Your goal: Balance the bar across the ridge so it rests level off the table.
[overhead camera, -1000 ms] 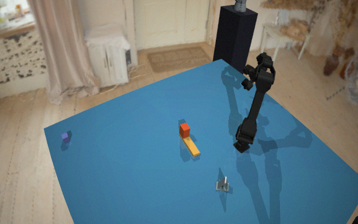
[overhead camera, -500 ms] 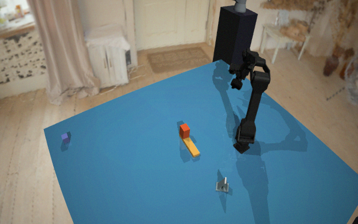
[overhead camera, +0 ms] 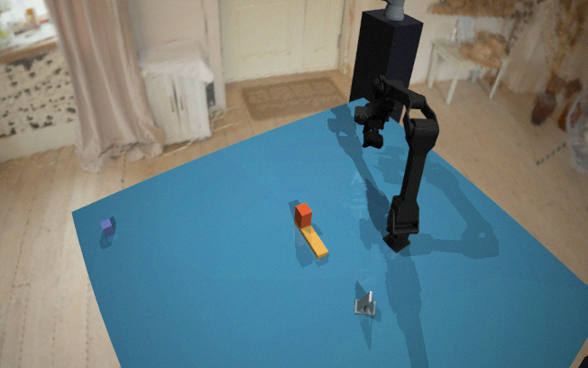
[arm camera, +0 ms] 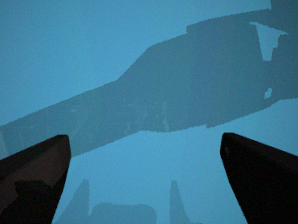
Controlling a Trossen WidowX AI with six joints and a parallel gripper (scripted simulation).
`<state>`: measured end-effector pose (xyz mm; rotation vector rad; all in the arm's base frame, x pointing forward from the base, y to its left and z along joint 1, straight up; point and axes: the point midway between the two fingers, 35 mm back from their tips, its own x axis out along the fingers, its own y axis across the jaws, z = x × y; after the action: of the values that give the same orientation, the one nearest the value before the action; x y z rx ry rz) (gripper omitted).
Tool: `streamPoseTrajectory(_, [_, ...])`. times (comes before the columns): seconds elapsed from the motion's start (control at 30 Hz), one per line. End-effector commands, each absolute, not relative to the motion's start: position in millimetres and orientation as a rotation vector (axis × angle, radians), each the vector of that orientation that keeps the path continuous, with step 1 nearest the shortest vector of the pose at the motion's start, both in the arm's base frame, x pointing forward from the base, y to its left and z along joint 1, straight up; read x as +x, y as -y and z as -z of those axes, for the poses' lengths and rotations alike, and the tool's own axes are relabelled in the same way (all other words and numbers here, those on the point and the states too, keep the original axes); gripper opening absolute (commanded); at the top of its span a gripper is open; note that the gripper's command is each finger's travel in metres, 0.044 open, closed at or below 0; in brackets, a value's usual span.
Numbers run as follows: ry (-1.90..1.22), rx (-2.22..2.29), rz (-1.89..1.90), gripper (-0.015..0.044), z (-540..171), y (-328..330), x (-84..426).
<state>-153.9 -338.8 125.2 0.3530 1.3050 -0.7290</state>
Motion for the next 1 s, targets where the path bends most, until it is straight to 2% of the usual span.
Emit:
streamPoseTrajectory(0.0, [-1.334,0.294,0.655,0.0315,-129.7,342.4,-130.1])
streamPoseTrajectory(0.97, [-1.437,-0.084,0.180,0.0315,-143.9,336.1,14.4])
